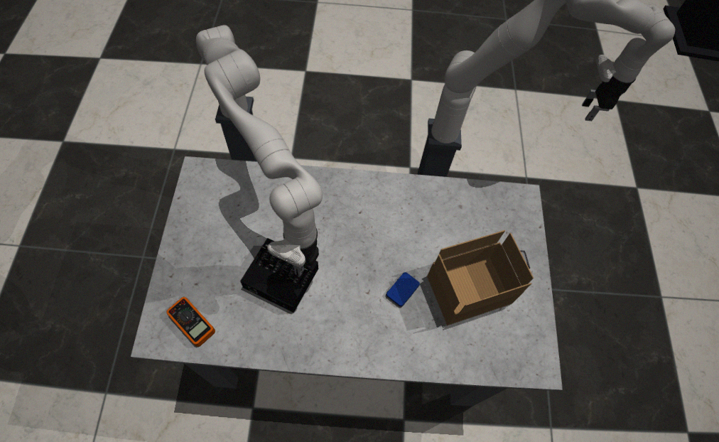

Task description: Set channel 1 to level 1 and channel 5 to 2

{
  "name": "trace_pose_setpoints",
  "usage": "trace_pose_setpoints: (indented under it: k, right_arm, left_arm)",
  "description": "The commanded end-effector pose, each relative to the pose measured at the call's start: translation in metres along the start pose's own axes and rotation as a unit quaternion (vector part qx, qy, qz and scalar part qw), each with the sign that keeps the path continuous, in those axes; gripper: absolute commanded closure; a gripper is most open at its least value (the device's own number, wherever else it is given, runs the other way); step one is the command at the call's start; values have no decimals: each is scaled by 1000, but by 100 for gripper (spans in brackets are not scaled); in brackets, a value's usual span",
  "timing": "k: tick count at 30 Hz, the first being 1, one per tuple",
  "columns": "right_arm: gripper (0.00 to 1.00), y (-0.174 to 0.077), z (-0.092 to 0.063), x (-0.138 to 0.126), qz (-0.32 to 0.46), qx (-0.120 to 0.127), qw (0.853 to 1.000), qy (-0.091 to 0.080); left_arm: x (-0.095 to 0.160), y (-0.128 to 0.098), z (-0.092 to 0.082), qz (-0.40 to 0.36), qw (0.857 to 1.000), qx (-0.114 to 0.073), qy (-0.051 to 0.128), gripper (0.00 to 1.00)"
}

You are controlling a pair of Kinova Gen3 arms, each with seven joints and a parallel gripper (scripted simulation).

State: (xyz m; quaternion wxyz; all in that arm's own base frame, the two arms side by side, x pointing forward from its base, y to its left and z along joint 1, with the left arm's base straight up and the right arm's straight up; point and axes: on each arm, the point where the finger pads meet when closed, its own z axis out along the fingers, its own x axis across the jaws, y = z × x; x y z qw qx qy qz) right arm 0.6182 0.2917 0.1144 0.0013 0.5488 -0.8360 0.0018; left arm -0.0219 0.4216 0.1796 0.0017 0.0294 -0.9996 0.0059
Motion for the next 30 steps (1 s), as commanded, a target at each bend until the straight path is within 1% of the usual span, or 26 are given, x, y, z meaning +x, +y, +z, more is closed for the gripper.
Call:
trace_pose_setpoints:
  k: [1,12,14,17,21,30]
  right_arm:
    - [100,1,-5,-2,-4,-1,1000,-2]
    - [100,0,-5,1,-4,-1,1000,-2]
    - [100,-7,-4,15,-4,-1,1000,-2]
    - [100,-21,-3,50,-4,-1,1000,-2]
    - [100,-30,-1,80,-4,-1,1000,-2]
    - [100,-30,-1,83,-4,-1,1000,-2]
  left_arm:
    - [0,3,-1,4,1000,-6,-2,0]
    - [0,3,-1,4,1000,-6,-2,0]
    - [0,3,-1,4,1000,-6,-2,0]
    - [0,3,-1,4,1000,-6,-2,0]
    - [0,3,-1,4,1000,-6,-2,0]
    - [0,3,-1,4,1000,-6,-2,0]
